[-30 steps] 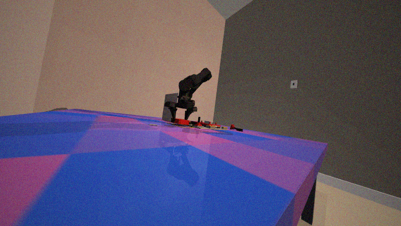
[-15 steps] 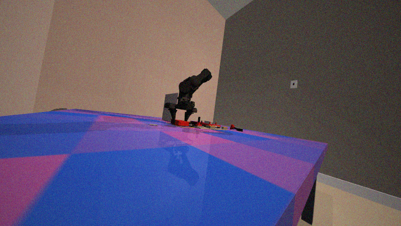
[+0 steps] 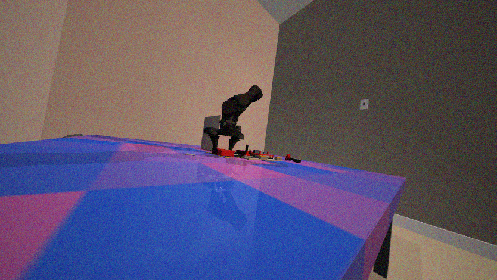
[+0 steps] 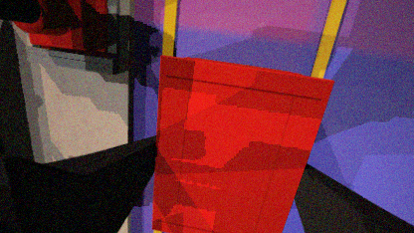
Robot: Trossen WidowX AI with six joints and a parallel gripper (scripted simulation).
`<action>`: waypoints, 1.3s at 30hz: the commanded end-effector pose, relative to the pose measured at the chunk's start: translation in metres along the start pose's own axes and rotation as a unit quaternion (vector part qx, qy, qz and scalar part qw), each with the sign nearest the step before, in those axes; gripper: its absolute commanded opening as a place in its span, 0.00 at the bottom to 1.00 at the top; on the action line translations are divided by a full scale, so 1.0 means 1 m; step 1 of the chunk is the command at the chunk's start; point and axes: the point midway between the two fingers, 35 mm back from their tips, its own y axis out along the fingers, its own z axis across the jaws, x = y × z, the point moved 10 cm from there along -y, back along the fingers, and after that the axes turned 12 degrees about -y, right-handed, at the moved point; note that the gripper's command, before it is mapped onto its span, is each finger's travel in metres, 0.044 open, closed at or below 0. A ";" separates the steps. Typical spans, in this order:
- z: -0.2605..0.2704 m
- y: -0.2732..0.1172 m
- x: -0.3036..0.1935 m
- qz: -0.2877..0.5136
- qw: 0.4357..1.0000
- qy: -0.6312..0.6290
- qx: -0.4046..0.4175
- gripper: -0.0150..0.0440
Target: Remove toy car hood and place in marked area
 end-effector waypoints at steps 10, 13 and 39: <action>-0.003 -0.073 0.000 0.000 1.000 0.000 0.003 1.00; -0.003 -0.075 0.000 0.000 1.000 0.000 0.003 1.00; -0.003 -0.075 0.000 0.000 1.000 0.000 0.003 1.00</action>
